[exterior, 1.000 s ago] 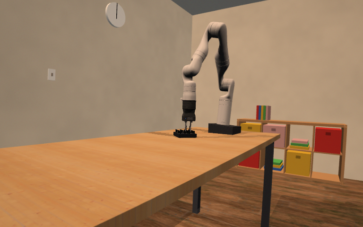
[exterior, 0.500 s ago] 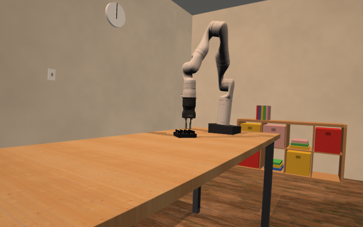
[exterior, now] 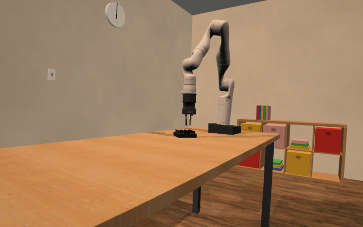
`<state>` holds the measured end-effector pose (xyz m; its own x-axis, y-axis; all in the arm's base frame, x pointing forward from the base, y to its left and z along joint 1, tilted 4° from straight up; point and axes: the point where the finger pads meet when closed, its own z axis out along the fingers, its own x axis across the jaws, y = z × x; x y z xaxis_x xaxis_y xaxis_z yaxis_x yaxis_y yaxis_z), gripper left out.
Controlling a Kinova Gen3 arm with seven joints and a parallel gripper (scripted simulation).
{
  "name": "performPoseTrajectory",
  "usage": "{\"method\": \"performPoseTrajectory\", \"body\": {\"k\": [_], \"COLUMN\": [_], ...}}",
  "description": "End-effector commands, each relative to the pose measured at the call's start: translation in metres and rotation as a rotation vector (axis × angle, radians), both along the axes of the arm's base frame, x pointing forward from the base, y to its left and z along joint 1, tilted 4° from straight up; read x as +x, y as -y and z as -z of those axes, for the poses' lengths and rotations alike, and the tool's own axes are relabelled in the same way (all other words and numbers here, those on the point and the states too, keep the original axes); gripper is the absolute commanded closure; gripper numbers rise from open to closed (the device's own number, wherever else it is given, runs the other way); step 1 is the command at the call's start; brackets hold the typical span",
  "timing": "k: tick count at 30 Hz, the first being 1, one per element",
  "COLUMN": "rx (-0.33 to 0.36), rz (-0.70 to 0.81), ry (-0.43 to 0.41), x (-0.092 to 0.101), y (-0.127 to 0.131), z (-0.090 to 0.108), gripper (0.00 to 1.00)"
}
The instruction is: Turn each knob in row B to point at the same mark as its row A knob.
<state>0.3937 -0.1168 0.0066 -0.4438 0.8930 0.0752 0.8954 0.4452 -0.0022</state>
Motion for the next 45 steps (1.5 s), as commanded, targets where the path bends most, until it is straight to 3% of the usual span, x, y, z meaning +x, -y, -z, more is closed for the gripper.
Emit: {"method": "performPoseTrajectory", "body": {"k": [1,8,9,16,23,25,34,45], "rx": [0.0,0.0,0.0,0.0,0.0,0.0,0.0,0.0], "rz": [0.0,0.0,0.0,0.0,0.0,0.0,0.0,0.0], "ry": [0.003,0.003,0.003,0.003,0.003,0.003,0.003,0.003], "x": [0.001,0.001,0.001,0.002,0.003,0.003,0.005,0.005], "y": [0.0,0.0,0.0,0.001,0.004,0.004,0.007,0.008], "z": [-0.001,-0.001,-0.001,-0.016,-0.059,-0.059,-0.109,-0.115], "gripper": [0.54,0.54,0.0,0.0,0.0,0.0,0.0,0.0]}}
